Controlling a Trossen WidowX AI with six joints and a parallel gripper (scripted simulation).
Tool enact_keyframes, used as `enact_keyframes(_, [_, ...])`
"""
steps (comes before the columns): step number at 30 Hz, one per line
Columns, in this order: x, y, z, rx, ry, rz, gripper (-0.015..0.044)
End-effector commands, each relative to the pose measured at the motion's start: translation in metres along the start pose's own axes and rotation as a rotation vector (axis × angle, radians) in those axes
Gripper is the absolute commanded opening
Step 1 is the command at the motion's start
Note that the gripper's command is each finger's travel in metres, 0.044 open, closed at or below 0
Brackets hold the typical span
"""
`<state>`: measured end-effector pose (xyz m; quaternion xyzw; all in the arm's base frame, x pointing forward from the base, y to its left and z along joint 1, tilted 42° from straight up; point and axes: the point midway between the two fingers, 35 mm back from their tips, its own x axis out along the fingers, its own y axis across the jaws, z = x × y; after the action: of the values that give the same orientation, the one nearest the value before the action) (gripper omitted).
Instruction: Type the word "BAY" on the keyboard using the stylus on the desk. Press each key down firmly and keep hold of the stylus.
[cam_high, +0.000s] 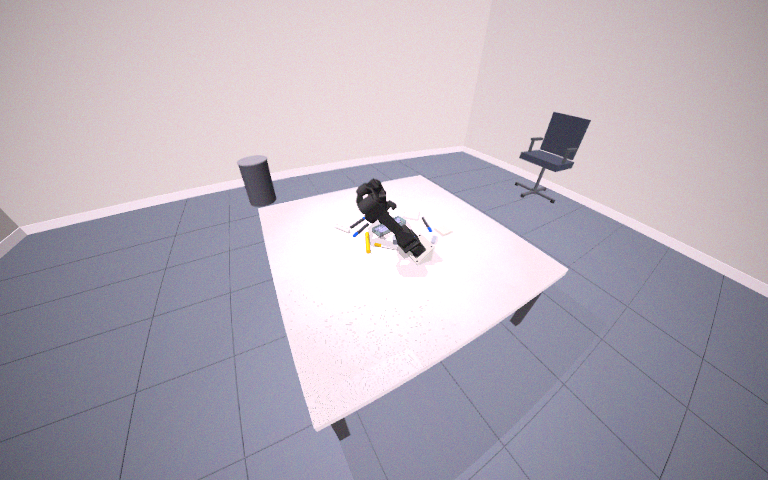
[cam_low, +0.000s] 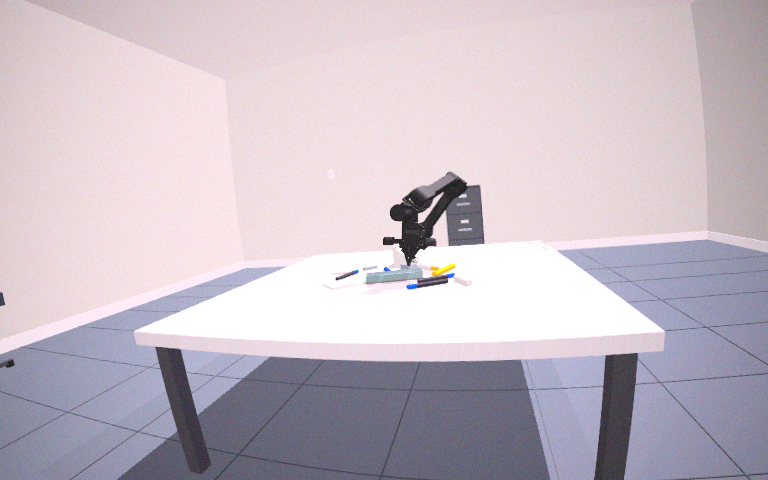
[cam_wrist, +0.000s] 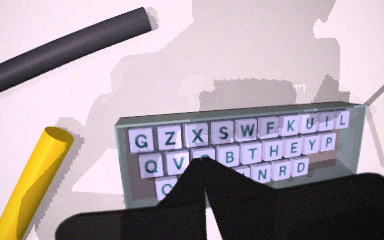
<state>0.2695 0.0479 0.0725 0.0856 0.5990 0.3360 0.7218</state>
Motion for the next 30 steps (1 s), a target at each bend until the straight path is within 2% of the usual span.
enact_keyframes(1, [0.005,0.008,-0.009,0.054,0.068,0.127,0.0000])
enact_keyframes(14, [0.005,0.006,-0.009,0.054,0.068,0.127,0.0000])
enact_keyframes(20, [0.012,-0.055,-0.013,0.053,0.068,0.123,0.0000])
enact_keyframes(30, [0.013,-0.057,-0.013,0.053,0.068,0.123,0.0000])
